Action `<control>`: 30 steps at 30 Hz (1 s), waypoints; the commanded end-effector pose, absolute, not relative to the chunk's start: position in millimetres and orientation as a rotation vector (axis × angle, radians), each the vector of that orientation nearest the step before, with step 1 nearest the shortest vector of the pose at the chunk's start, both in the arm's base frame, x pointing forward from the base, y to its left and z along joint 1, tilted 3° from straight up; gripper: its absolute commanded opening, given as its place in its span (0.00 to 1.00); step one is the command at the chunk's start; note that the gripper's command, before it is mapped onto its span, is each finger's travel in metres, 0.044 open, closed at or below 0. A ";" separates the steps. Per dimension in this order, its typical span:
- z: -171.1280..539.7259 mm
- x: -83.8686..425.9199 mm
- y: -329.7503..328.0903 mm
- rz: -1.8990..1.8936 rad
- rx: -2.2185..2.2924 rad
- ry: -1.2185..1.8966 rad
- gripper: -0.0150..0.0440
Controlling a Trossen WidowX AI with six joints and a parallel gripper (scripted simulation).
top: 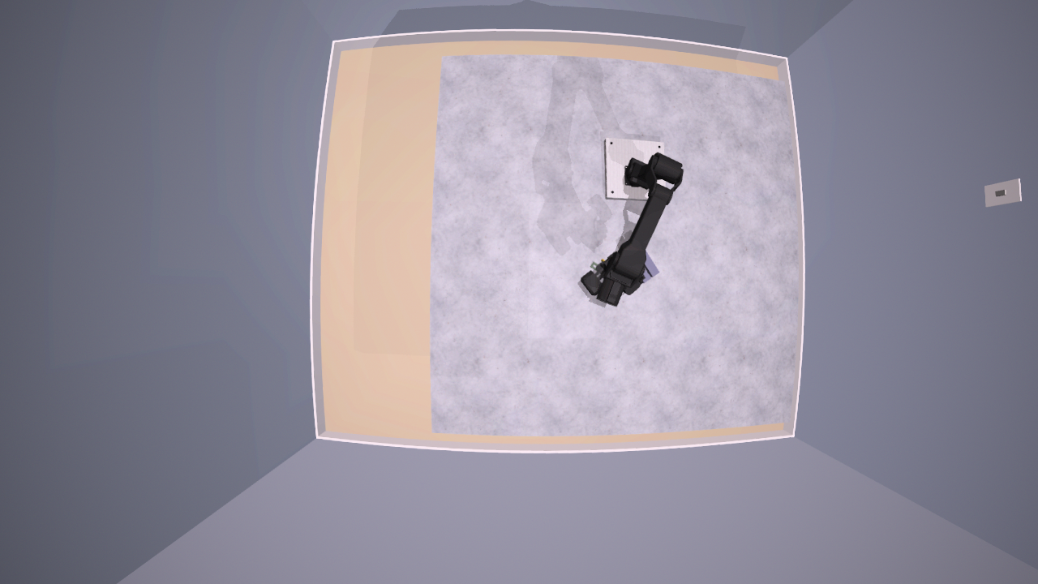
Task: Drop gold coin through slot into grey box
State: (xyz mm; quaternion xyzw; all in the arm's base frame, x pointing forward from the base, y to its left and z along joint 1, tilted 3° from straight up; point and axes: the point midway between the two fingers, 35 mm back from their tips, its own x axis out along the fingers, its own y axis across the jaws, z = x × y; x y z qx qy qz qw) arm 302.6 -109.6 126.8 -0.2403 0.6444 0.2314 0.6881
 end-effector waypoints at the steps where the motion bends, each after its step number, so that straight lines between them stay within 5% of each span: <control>1: 127.8 301.1 -110.8 0.464 -0.481 1.454 0.25; 30: 128.6 298.9 -44.3 0.467 -0.477 1.453 0.25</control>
